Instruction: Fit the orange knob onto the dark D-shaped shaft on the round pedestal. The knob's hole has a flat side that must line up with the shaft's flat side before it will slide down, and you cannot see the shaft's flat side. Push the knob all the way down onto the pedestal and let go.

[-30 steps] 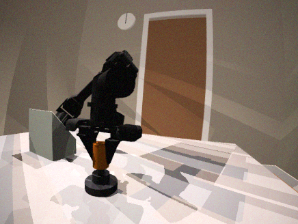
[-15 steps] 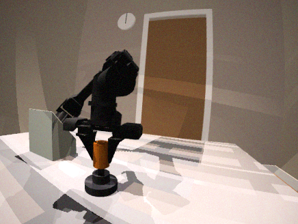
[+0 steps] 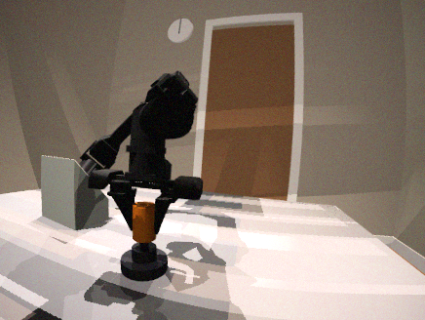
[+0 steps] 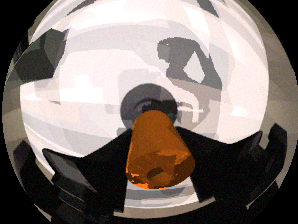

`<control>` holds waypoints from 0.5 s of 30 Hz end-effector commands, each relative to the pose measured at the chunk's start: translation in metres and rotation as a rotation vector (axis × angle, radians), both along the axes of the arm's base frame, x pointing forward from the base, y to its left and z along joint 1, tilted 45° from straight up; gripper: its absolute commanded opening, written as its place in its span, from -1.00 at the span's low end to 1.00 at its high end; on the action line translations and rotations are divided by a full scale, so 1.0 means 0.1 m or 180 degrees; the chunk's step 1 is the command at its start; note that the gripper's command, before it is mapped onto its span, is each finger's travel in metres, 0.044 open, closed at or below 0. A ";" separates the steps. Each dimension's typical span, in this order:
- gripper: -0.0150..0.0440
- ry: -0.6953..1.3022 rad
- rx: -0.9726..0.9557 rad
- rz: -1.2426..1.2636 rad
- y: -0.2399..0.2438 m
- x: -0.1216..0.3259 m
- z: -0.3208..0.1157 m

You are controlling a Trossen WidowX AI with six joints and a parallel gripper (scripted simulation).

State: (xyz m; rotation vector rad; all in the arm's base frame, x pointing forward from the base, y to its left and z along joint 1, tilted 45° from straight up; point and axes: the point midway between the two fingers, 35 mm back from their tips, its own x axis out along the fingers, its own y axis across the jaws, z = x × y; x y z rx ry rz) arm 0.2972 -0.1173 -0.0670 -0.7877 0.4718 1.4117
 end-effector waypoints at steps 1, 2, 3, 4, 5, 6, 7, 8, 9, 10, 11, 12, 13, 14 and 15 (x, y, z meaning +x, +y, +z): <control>-0.49 -0.0013 0.0003 0.0017 0.02 -0.02 0.00; -0.49 -0.0013 0.0003 0.0017 0.02 -0.02 0.01; -0.49 -0.0013 0.0003 0.0017 0.02 -0.03 0.01; -0.49 -0.0013 0.0003 0.0017 0.02 -0.03 0.02; -0.49 -0.0013 0.0003 0.0017 0.02 -0.04 0.02; -0.49 -0.0013 0.0003 0.0017 0.02 -0.04 0.03; -0.49 -0.0013 0.0003 0.0017 0.02 -0.04 0.03; -0.49 -0.0013 0.0003 0.0017 0.02 -0.04 0.03; -0.49 -0.0013 0.0003 0.0017 0.02 -0.03 0.04; -0.49 -0.0013 0.0003 0.0017 0.02 -0.03 0.04; -0.49 -0.0013 0.0003 0.0017 0.01 -0.03 0.04; -0.49 -0.0013 0.0003 0.0017 0.01 -0.03 0.04; -0.49 -0.0013 0.0003 0.0017 0.01 -0.03 0.04; -0.49 -0.0013 0.0003 0.0017 0.01 -0.03 0.04; -0.49 -0.0013 0.0003 0.0017 0.01 -0.03 0.04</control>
